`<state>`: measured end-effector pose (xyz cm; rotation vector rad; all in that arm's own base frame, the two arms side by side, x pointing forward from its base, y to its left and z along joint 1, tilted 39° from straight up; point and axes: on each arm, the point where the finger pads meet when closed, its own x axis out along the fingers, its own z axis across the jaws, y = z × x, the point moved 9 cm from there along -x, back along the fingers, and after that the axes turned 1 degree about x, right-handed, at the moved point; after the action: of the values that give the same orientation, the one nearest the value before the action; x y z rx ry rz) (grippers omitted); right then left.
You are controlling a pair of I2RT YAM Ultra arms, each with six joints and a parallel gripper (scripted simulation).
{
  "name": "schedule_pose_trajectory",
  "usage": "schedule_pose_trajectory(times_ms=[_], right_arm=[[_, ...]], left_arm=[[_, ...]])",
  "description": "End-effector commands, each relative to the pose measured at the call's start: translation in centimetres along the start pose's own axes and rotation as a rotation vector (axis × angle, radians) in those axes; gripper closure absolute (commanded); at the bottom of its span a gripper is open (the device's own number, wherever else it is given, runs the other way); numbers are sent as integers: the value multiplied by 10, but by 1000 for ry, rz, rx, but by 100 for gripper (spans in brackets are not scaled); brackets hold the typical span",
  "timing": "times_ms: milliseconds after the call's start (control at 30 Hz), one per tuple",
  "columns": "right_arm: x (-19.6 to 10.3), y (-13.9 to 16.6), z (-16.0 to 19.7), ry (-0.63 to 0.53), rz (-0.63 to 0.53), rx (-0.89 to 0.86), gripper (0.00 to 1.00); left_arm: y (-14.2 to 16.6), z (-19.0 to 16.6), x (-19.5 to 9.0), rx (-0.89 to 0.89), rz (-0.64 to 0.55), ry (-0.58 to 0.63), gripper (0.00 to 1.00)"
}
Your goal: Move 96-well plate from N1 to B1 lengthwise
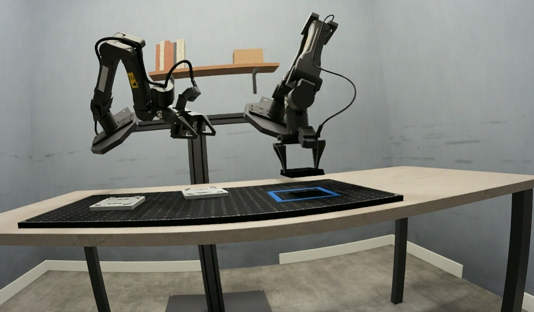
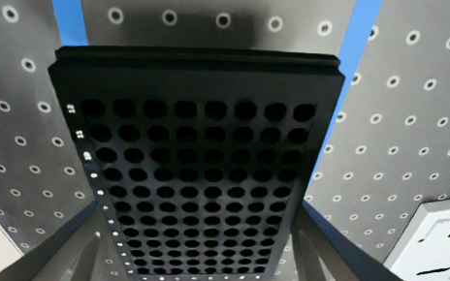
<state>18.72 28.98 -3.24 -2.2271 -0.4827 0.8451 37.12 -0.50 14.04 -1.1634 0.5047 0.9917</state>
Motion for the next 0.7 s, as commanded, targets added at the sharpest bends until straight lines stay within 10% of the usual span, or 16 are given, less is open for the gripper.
schedule_pose_trajectory(times_ms=[0, 667], right_arm=[[6, -25, 4, -11, -141, 7, 0], [6, -26, 3, -10, -144, 8, 0]], left_arm=[[-6, -6, -3, 41, -12, 8, 21], [-8, -7, 37, 31, -8, 6, 21]])
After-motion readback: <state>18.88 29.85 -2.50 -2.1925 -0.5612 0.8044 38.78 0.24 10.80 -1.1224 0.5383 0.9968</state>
